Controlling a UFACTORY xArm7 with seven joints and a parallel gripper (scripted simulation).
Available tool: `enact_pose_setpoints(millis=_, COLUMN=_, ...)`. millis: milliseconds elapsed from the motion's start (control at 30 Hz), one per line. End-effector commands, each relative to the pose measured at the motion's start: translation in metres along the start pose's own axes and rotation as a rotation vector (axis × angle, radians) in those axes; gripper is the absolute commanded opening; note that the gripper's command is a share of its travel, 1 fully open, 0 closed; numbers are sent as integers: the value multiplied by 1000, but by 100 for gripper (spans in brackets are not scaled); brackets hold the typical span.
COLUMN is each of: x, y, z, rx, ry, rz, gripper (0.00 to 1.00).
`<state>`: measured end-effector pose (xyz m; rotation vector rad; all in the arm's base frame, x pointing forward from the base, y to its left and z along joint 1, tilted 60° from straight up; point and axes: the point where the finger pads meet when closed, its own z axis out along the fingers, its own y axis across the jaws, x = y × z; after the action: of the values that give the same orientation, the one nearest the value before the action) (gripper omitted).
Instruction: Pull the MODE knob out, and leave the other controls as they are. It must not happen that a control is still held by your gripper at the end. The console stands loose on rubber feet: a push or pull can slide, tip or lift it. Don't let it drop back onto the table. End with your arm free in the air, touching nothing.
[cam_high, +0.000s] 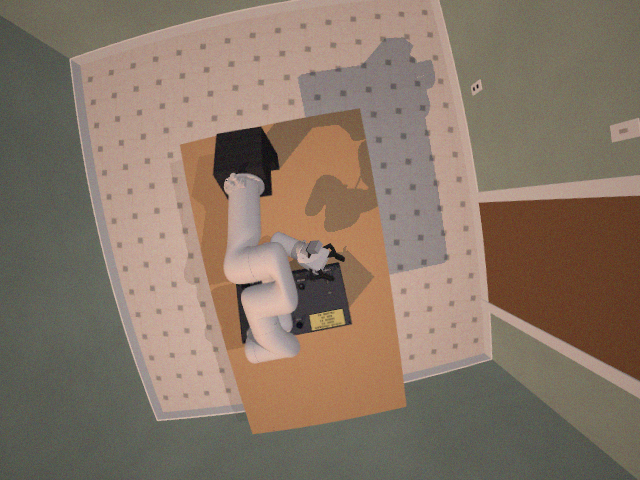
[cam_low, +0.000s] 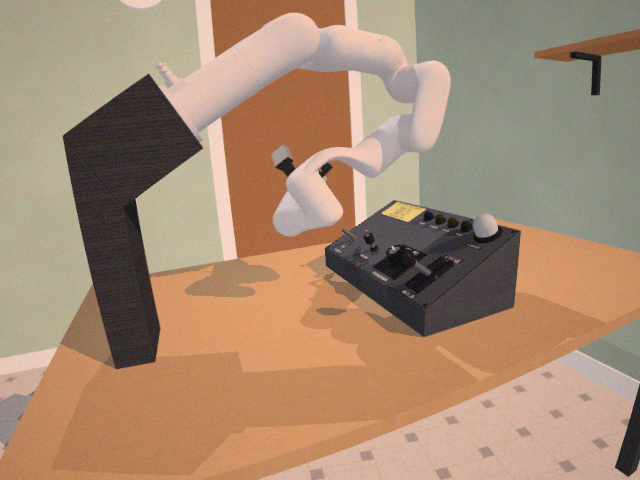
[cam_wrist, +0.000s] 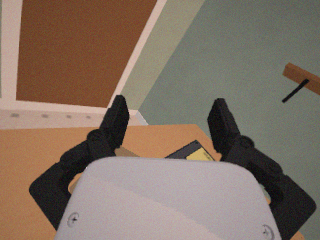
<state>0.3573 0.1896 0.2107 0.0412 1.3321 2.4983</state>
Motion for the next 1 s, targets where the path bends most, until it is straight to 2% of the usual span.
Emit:
enact_pose_setpoints(millis=0, x=-2, y=2, z=1, rx=-50, ry=-89, rz=80, gripper=100)
enact_pose_setpoints(millis=333, x=-2, y=2, z=1, rx=-50, ry=-89, rz=80, gripper=100)
enact_pose_setpoints(millis=367, x=-16, y=7, z=-12, rx=-131, ry=-226, rz=173, gripper=100)
enact_pose_setpoints(millis=400, x=-28, y=11, z=-27, rx=-177, ry=-295, rz=214, gripper=100)
enact_pose_setpoints(millis=533, x=-28, y=11, z=-27, rx=-195, ry=-324, rz=233, gripper=100)
enact_pose_setpoints(millis=567, x=-28, y=11, z=-27, rx=-211, ry=-351, rz=251, gripper=100)
enact_pose_setpoints(millis=967, x=-28, y=11, z=-27, rx=-211, ry=-351, rz=251, gripper=100)
